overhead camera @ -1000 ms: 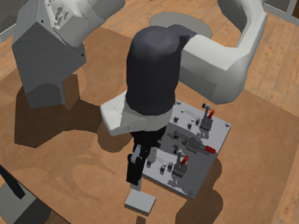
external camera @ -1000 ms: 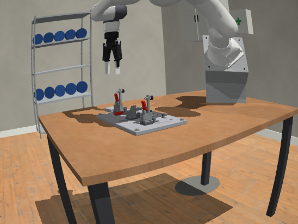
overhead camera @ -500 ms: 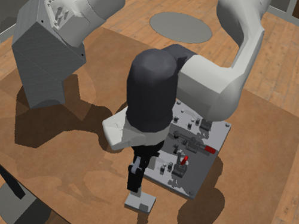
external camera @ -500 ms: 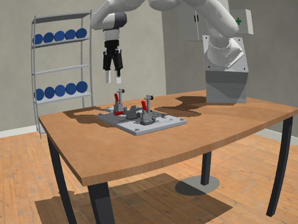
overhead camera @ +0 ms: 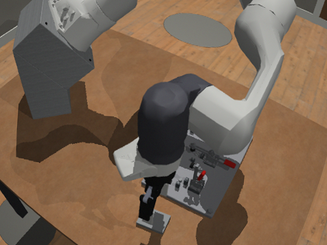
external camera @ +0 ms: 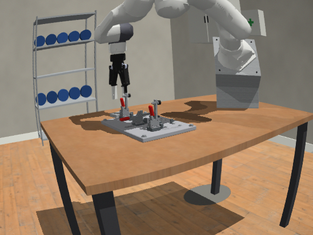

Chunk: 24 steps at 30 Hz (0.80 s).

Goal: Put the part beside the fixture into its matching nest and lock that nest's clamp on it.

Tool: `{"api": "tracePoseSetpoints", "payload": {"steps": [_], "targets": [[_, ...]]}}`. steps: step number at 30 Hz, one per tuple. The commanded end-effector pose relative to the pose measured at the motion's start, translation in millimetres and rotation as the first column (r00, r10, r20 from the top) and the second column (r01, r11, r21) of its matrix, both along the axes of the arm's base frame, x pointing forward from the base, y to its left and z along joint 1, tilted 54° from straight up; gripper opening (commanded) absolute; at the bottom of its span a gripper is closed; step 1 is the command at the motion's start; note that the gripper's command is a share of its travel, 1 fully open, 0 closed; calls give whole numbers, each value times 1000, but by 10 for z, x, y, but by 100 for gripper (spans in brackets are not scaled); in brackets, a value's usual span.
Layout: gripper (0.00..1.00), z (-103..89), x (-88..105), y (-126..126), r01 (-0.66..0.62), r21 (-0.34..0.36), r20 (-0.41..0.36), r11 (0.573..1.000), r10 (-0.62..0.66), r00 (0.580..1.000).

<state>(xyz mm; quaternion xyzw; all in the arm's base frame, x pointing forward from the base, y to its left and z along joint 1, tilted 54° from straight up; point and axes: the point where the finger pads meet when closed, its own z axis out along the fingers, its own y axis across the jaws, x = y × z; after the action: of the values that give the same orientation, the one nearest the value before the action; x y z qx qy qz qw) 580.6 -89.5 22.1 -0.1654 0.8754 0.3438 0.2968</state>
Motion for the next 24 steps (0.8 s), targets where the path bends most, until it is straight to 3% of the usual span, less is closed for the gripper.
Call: {"api": "tracePoseSetpoints", "payload": {"steps": [1, 12, 24], "targets": [[58, -44, 65, -2, 6, -14, 14, 1000, -6, 1000], [58, -207, 180, 187, 6, -14, 14, 1000, -6, 1000], [58, -240, 204, 226, 6, -14, 14, 1000, -6, 1000]]}}
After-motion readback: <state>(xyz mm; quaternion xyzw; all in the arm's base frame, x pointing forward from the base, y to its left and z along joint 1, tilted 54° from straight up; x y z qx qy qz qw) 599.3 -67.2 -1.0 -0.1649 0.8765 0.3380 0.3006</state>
